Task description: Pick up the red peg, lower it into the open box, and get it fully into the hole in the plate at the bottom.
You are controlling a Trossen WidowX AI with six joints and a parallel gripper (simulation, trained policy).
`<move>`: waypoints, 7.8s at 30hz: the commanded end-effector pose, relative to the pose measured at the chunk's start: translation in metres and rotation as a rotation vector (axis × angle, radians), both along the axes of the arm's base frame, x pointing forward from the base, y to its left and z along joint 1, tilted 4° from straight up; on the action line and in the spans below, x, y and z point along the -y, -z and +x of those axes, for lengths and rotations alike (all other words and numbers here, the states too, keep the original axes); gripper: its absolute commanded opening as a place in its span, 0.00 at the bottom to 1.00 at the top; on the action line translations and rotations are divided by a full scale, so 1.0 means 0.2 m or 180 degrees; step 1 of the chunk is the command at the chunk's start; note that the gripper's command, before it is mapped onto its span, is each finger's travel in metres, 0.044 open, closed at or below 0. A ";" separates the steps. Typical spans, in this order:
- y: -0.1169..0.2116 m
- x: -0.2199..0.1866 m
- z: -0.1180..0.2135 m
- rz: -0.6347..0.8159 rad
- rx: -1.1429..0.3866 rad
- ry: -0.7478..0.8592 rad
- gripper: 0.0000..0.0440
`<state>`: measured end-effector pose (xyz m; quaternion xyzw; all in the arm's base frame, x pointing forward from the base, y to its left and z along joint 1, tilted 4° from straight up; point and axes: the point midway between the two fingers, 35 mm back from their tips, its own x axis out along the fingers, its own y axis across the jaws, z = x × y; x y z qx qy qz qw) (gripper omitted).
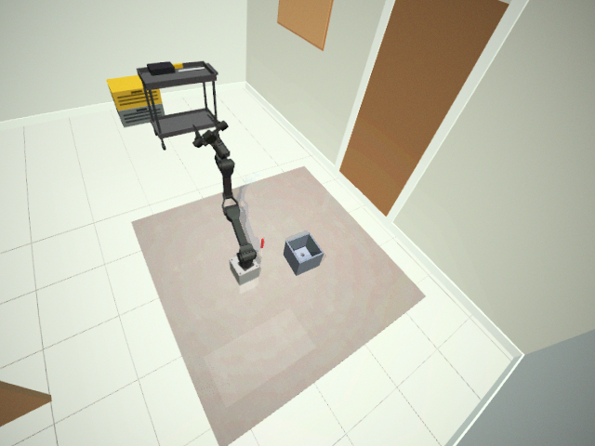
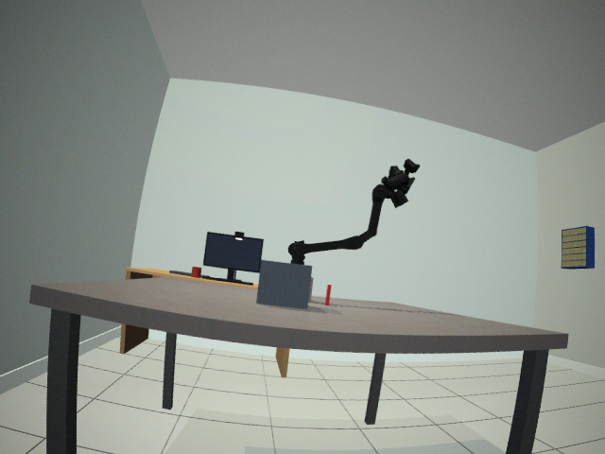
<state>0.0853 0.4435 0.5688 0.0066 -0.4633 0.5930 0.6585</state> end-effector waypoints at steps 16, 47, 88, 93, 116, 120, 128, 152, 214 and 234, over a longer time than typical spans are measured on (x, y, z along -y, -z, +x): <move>-0.52 0.66 -0.55 0.1488 0.0367 -0.0696 1.00; -0.66 2.13 -0.81 0.3985 0.0276 -0.2535 1.00; -0.04 3.08 0.08 0.6664 -0.1155 -0.3802 1.00; 0.05 3.08 0.22 0.6925 -0.1491 -0.3820 1.00; 0.52 2.81 0.82 0.7817 -0.3565 -0.3392 1.00; 0.60 2.72 0.90 0.7884 -0.4023 -0.3186 1.00; 0.78 2.52 1.03 0.7887 -0.5003 -0.2639 1.00; 1.43 1.93 1.09 0.6877 -0.7787 0.0009 1.00; 2.65 1.79 0.52 0.2271 -0.9734 0.5294 0.98; 2.92 1.83 0.50 0.2243 -0.9607 0.5347 0.72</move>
